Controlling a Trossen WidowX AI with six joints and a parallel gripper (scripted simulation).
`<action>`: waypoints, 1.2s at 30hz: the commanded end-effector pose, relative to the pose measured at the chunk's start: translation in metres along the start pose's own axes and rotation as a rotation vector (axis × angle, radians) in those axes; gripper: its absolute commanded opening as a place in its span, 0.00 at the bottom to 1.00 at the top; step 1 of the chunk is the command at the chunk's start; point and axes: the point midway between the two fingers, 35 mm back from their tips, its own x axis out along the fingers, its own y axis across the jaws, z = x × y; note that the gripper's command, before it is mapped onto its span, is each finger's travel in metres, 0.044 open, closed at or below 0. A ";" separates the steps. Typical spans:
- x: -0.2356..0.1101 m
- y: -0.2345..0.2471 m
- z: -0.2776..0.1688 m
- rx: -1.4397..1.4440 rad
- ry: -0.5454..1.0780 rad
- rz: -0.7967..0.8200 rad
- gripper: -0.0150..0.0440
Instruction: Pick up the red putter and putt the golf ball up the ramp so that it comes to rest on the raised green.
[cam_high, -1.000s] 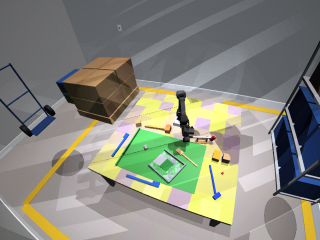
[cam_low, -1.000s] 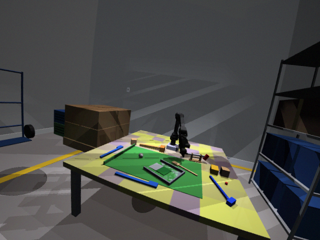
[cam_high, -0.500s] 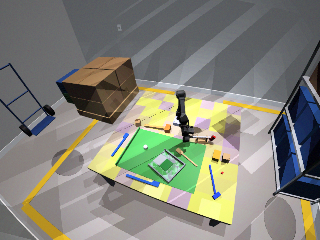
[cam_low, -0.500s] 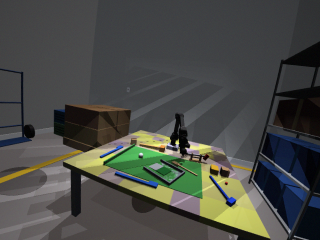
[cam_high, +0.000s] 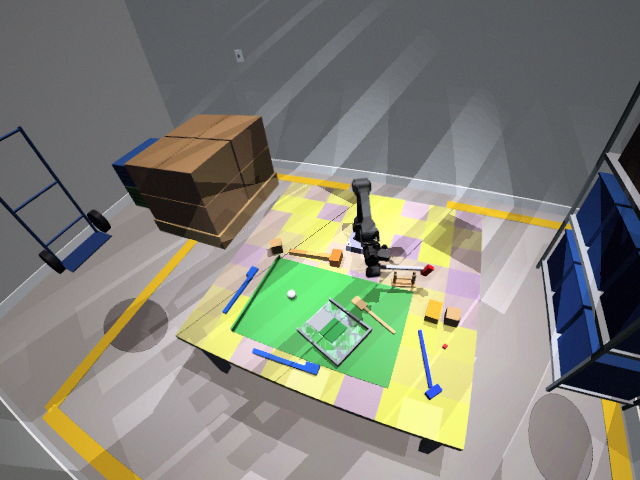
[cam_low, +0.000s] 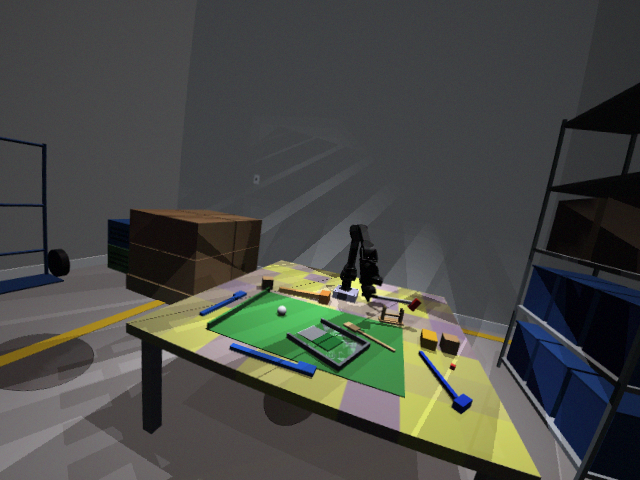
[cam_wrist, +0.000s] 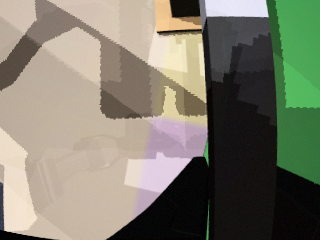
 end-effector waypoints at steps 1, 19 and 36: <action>-0.026 0.001 0.008 -0.003 -0.012 -0.012 0.25; -0.049 -0.008 -0.043 0.349 0.036 -0.059 0.25; -0.078 -0.006 -0.133 0.919 0.092 -0.150 0.25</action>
